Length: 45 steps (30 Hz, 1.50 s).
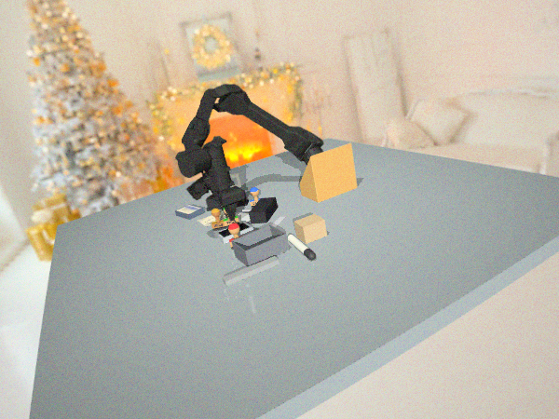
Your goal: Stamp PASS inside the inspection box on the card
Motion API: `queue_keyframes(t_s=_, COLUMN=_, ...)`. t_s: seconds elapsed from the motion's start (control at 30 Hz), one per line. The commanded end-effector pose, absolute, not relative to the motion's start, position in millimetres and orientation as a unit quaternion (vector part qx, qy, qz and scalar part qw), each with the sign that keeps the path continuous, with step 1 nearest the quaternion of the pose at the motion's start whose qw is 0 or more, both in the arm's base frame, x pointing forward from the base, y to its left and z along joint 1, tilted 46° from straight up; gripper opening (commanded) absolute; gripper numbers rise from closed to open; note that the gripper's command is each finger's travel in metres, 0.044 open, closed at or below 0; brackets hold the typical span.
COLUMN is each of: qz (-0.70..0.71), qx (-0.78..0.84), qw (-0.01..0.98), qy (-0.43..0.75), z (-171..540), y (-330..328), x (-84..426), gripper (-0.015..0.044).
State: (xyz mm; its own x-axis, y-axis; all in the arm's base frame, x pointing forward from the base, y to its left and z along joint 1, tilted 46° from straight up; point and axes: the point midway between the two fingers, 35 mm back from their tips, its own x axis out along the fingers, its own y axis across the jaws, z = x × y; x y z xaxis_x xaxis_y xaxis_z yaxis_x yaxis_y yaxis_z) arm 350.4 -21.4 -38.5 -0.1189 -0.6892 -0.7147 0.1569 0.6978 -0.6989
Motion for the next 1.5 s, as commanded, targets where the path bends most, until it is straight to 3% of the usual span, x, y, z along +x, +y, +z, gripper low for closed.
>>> queue_keyframes(t_s=0.0, qz=-0.334, qx=-0.203, qw=0.632, qy=0.669, z=-40.2, y=-23.5, x=349.2, gripper=0.0000)
queue_keyframes(t_s=1.47, qz=-0.336, qx=-0.202, qw=0.633, qy=0.668, z=-48.5, y=-32.2, x=347.2, gripper=0.0000)
